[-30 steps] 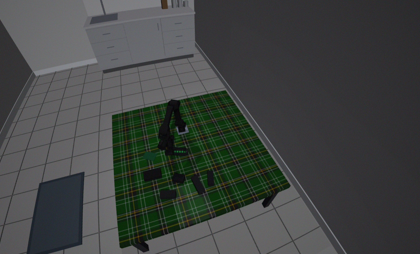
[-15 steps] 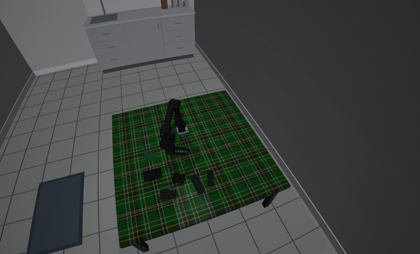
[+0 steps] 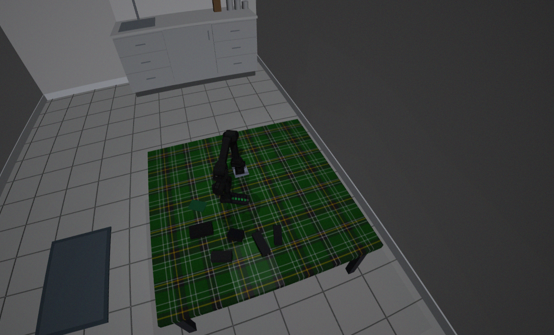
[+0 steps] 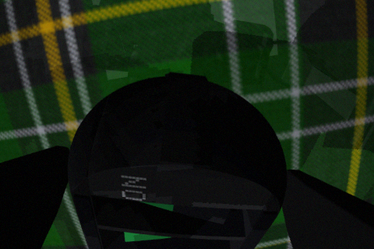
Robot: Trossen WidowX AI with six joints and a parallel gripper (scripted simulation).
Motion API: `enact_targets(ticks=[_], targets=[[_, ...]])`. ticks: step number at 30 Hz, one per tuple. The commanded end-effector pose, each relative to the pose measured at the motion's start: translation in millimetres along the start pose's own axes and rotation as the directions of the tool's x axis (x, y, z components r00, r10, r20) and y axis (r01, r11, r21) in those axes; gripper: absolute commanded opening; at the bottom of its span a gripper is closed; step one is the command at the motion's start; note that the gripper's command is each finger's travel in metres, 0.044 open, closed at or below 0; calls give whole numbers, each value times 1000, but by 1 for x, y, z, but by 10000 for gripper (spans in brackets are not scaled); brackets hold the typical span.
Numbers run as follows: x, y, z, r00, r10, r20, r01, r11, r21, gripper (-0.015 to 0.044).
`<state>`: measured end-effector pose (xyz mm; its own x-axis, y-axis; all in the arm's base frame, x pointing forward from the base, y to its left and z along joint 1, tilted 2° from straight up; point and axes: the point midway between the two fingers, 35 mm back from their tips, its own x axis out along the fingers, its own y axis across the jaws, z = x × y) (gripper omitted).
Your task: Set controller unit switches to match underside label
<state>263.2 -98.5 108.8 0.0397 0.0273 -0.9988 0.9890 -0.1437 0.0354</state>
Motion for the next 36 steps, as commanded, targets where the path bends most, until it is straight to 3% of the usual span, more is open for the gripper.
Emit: enact_targets(ticks=[1,36], targets=[[-5,0,-4,1000,8,9,-8,1000,3,336],[-23,0,-27,997,8,77,-8,1000,3,336]])
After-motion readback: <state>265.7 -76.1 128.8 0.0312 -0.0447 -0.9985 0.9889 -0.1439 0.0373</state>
